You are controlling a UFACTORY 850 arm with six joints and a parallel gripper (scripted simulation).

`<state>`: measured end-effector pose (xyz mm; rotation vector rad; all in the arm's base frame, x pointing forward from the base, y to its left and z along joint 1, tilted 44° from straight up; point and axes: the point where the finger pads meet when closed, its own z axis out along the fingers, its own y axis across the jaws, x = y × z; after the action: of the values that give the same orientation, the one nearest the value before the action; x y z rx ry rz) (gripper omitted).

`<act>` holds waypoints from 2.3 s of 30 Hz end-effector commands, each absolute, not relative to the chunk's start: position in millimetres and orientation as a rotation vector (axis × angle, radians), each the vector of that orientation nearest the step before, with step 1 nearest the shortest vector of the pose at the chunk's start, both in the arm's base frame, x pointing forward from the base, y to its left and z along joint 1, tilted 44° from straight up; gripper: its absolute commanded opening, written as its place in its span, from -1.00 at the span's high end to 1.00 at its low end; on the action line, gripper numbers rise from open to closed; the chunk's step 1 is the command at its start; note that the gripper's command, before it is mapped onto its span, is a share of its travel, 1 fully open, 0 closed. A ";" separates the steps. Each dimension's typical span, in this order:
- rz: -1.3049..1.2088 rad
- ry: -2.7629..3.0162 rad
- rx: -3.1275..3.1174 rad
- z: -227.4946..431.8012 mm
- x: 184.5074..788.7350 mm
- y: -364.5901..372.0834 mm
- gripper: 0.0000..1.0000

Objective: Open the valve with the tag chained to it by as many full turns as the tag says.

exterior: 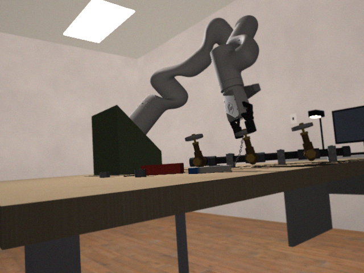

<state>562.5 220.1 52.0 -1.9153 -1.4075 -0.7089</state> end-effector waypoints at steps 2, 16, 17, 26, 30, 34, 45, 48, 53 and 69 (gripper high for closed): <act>-0.585 -1.163 -2.036 52.6 563.4 219.7 -1.00; -0.203 -0.275 -2.262 52.6 563.4 219.7 -1.00; -0.176 -0.208 -2.267 52.6 563.4 219.7 -1.00; 0.055 0.324 -2.248 52.6 563.4 219.7 -1.00; 0.169 0.583 -2.201 52.6 563.4 219.7 -1.00; 0.284 0.834 -2.130 52.6 563.4 219.7 -1.00; 0.600 1.418 -1.873 52.6 563.4 219.7 -1.00; 0.648 1.491 -1.833 52.6 563.4 219.7 -1.00; 0.651 1.497 -1.829 52.6 563.4 219.7 -1.00; 0.651 1.497 -1.829 52.6 563.4 219.7 1.00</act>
<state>562.6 220.0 52.1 -1.8303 1.4969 0.6529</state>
